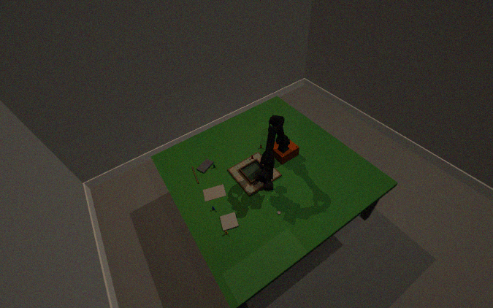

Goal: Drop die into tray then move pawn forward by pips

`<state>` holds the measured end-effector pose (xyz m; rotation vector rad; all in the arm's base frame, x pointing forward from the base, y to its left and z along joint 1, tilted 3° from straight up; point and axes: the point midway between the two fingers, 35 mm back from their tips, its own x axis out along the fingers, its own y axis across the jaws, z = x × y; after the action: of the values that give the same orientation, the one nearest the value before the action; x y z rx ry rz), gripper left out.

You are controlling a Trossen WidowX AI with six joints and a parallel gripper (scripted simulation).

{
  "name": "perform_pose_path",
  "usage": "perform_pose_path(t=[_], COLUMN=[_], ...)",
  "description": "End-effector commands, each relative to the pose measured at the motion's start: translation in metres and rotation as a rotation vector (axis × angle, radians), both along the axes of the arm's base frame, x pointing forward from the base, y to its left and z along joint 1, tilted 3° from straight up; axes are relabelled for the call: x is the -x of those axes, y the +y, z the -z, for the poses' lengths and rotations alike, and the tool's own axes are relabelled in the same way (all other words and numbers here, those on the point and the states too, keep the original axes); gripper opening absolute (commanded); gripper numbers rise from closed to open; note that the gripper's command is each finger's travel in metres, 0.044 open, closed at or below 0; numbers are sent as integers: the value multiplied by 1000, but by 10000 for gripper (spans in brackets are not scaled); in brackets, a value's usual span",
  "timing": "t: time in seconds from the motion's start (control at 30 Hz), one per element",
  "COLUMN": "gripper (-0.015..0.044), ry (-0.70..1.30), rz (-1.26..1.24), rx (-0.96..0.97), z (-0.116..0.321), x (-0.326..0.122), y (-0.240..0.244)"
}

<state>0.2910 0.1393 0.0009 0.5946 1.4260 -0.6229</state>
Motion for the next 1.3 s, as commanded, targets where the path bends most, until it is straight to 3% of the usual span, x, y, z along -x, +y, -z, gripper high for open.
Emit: perform_pose_path(t=[0.0, 0.7, 0.9, 1.13, 1.23, 1.27], gripper=[275, 275, 118, 71, 0, 0], ry=[12, 12, 12, 12, 12, 12], rz=[3, 3, 3, 3, 3, 3], rx=[1, 2, 2, 2, 2, 1], z=[7, 37, 37, 37, 32, 26], x=[2, 1, 1, 1, 0, 0], y=[0, -1, -1, -1, 0, 1])
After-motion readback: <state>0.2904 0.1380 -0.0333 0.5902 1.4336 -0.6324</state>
